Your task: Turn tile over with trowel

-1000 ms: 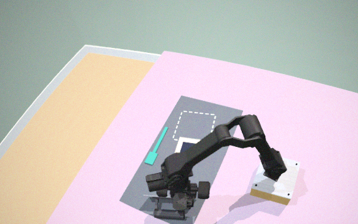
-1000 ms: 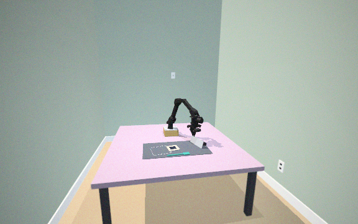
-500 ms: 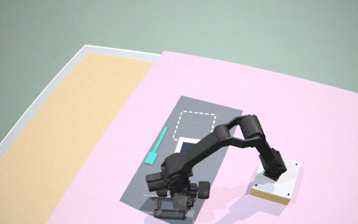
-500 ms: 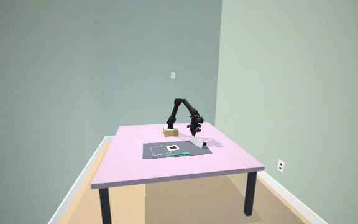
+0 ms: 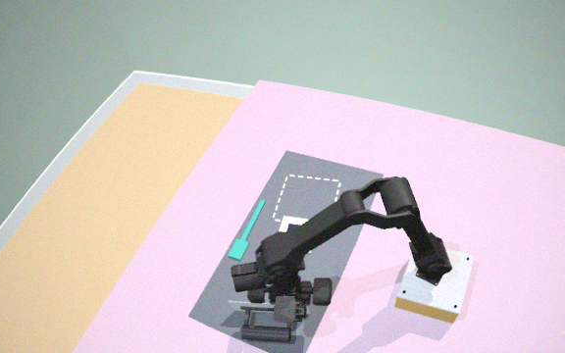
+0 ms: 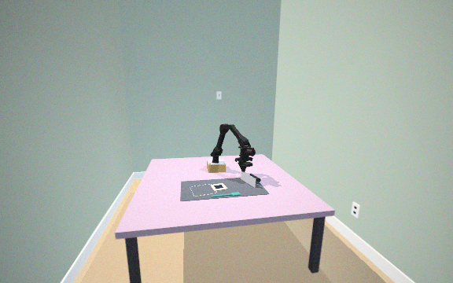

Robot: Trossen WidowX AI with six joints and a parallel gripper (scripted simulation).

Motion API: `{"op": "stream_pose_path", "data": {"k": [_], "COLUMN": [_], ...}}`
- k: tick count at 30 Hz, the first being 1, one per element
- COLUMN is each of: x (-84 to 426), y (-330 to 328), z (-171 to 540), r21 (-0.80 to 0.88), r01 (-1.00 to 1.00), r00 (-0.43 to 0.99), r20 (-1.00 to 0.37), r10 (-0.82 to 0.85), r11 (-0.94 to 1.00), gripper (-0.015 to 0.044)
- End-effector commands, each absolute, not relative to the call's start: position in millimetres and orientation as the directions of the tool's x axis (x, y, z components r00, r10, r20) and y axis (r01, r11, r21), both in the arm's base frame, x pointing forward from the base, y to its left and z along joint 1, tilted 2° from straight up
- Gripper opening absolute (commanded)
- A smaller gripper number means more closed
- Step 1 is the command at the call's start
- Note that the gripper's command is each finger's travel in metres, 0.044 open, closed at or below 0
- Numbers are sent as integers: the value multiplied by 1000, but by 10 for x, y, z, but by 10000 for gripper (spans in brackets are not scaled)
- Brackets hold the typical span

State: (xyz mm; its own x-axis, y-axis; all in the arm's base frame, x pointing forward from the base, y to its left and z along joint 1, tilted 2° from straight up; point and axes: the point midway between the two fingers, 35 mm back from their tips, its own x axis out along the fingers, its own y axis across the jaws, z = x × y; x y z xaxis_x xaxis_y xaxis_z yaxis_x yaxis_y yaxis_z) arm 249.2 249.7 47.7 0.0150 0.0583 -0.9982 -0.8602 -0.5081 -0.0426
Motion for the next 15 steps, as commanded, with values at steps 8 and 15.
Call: {"op": "stream_pose_path", "data": {"k": [8, 15], "x": [2626, 2698], "y": [2261, 2143], "z": [417, 357], "r21": [-40, -40], "r01": [-862, -862], "r00": [18, 19], "r20": [-999, -999], "r10": [48, 47], "r11": [-504, -505], "gripper": [100, 100]}}
